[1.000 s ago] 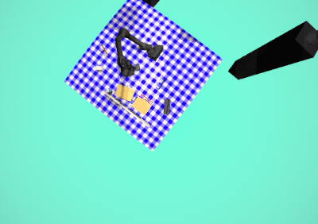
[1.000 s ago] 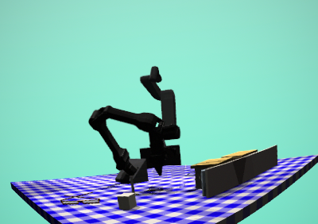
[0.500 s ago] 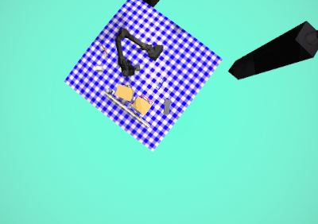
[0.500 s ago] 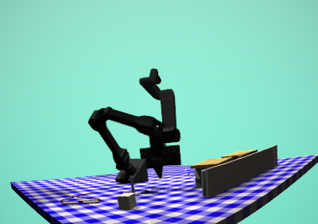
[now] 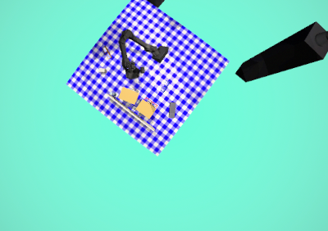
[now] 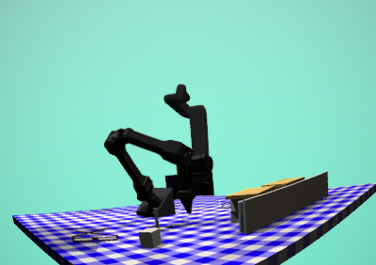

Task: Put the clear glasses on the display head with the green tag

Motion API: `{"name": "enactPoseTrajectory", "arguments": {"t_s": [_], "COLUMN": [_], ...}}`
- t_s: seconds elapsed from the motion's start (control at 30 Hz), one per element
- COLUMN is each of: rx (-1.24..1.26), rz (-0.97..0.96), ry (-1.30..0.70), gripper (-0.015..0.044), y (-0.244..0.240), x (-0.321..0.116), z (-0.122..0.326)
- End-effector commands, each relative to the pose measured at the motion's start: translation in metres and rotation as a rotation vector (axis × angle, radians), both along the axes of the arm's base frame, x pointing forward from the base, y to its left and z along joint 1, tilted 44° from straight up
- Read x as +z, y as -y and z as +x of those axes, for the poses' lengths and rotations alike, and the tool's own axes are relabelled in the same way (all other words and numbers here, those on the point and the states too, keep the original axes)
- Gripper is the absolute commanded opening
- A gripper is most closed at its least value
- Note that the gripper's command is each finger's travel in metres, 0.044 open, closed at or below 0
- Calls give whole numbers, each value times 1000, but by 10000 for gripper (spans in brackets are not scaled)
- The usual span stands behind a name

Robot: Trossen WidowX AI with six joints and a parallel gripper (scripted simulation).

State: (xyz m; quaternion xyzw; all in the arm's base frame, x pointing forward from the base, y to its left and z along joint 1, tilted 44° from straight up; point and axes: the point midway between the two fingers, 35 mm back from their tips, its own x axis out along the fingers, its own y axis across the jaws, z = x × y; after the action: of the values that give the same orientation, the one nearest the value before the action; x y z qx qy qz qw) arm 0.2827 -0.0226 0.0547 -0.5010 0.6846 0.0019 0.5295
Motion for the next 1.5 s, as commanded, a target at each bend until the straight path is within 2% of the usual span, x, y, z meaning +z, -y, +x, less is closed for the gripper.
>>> {"name": "enactPoseTrajectory", "arguments": {"t_s": [0.0, 0.6, 0.73, 0.77, 1.47], "rx": [3, 2, -1, -1, 1], "rz": [-5, -9, -4, -4, -7], "ry": [-5, -5, 0, 0, -4], "gripper": [0, 0, 105, 107, 107], "y": [3, 14, 12, 12, 3], "x": [-3, -12, -10, -10, -10], "z": [-1, -3, -1, -1, -9]}}
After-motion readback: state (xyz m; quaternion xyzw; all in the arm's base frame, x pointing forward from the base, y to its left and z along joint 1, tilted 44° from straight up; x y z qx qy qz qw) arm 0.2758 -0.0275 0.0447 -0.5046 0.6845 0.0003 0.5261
